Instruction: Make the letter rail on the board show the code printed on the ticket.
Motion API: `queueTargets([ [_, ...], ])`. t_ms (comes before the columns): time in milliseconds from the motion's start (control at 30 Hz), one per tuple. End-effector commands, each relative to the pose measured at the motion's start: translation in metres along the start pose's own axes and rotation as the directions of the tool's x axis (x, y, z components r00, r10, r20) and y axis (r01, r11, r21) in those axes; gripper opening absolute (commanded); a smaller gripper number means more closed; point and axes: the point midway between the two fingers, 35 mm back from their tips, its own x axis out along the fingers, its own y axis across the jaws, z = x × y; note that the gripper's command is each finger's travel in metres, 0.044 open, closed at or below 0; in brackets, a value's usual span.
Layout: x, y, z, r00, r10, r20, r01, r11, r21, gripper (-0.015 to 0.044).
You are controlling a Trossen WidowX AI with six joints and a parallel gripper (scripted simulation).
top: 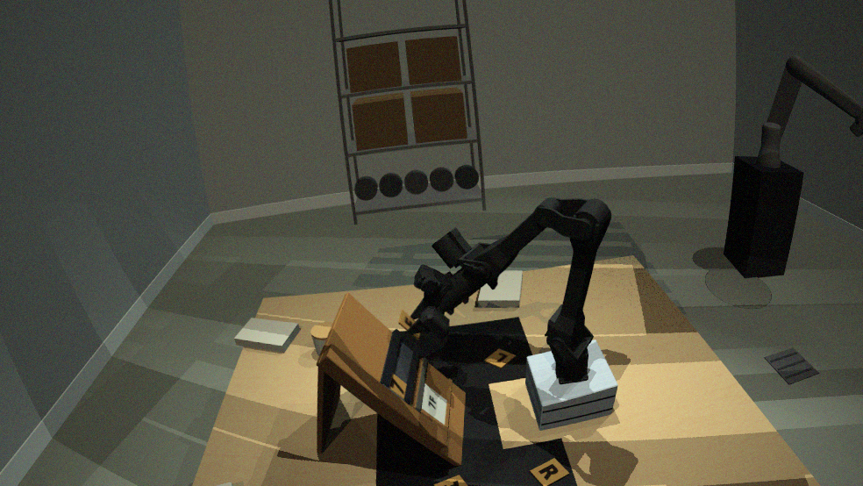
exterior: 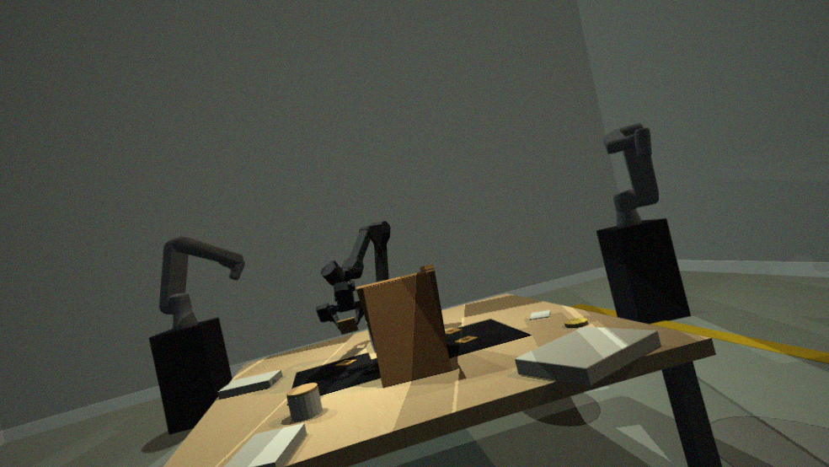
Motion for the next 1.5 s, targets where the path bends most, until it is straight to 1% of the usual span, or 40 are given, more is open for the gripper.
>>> queueTargets([
  [0, -0.001, 0.001, 0.002, 1.000, -0.007, 0.008, 0.007, 1.000, -0.001, 0.0000],
  [1467, -0.001, 0.023, 0.003, 1.000, -0.006, 0.008, 0.006, 1.000, 0.000, 0.0000],
])
